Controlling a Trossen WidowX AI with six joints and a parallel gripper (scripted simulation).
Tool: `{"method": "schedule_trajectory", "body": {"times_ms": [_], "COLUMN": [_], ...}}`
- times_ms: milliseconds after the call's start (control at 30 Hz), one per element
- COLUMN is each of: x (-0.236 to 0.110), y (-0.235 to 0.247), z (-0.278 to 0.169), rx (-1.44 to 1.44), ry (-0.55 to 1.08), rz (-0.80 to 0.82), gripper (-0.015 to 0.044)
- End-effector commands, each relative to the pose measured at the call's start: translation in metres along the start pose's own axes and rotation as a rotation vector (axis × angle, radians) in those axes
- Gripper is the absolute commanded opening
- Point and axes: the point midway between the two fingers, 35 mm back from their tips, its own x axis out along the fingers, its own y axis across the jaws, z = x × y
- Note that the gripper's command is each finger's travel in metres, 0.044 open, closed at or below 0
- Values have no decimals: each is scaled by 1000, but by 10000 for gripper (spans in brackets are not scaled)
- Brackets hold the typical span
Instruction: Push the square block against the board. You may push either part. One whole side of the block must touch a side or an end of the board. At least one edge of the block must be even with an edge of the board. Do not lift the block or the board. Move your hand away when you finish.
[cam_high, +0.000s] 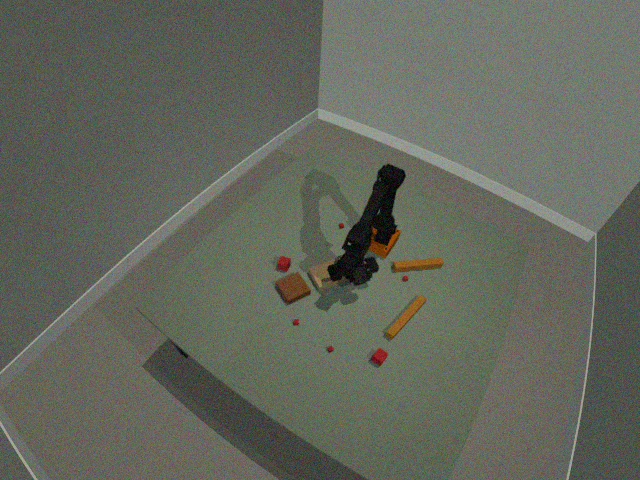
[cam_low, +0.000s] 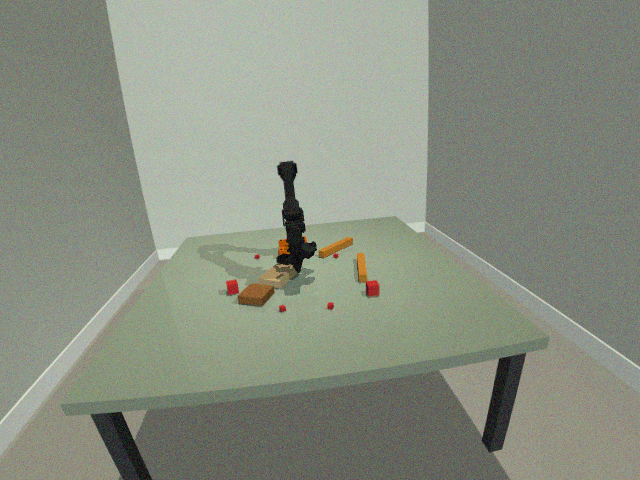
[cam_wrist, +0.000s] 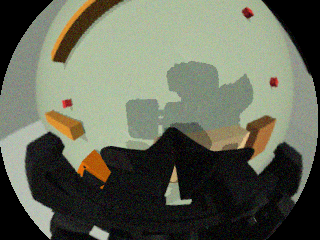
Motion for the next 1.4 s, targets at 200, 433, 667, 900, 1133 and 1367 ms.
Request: {"method": "schedule_trajectory", "body": {"times_ms": [200,433,667,900,1133,1367], "x": [3,3,3,3,4,4], "y": [0,-2,-3,-4,-4,-4], "z": [-14,-17,-8,3,14,26], "rx": [1,1,1,1,1,1], "ry": [15,16,15,14,13,12], "rz": [8,8,8,8,7,7], "gripper": [0,0,0,0,0,0]}}
